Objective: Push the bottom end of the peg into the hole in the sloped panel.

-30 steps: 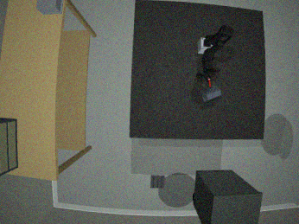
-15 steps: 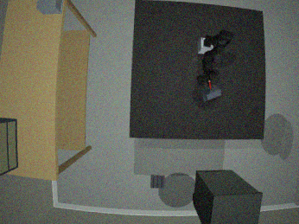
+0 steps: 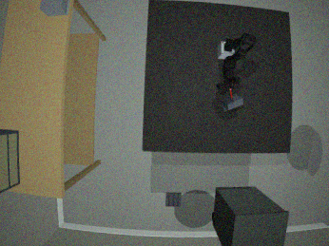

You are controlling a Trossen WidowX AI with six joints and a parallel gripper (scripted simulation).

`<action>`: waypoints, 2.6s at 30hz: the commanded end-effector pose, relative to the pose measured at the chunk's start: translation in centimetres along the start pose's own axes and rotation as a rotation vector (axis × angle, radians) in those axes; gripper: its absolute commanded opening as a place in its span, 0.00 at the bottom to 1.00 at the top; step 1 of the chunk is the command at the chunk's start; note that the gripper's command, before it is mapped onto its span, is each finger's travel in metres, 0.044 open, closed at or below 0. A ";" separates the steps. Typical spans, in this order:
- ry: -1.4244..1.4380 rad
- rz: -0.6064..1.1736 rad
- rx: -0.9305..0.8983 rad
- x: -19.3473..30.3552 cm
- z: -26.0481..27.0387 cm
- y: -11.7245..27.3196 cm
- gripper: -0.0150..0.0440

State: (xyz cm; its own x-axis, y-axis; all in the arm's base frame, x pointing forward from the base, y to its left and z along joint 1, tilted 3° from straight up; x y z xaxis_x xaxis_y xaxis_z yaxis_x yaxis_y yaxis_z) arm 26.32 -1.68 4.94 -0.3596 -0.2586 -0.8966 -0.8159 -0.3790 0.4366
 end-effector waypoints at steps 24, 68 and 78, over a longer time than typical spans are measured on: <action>0.000 0.001 -0.003 0.2 -0.2 -1.1 0.25; 0.004 -0.004 -0.008 0.1 -0.2 -3.5 0.25; 0.004 -0.004 -0.008 0.1 -0.2 -3.5 0.39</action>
State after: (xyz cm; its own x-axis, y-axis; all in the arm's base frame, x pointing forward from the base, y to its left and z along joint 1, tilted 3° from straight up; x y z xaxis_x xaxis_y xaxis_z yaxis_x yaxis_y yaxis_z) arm 29.23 -0.53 3.31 -0.3543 -0.2606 -0.8981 -0.8139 -0.3869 0.4334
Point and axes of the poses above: the point midway between the two fingers, 35 mm back from their tips, its own y axis back along the fingers, its own z axis across the jaws, x = y × z, the point moved 9 cm from there along y, back along the fingers, and after that the axes turned 7 degrees about y, right-handed, at the moved point
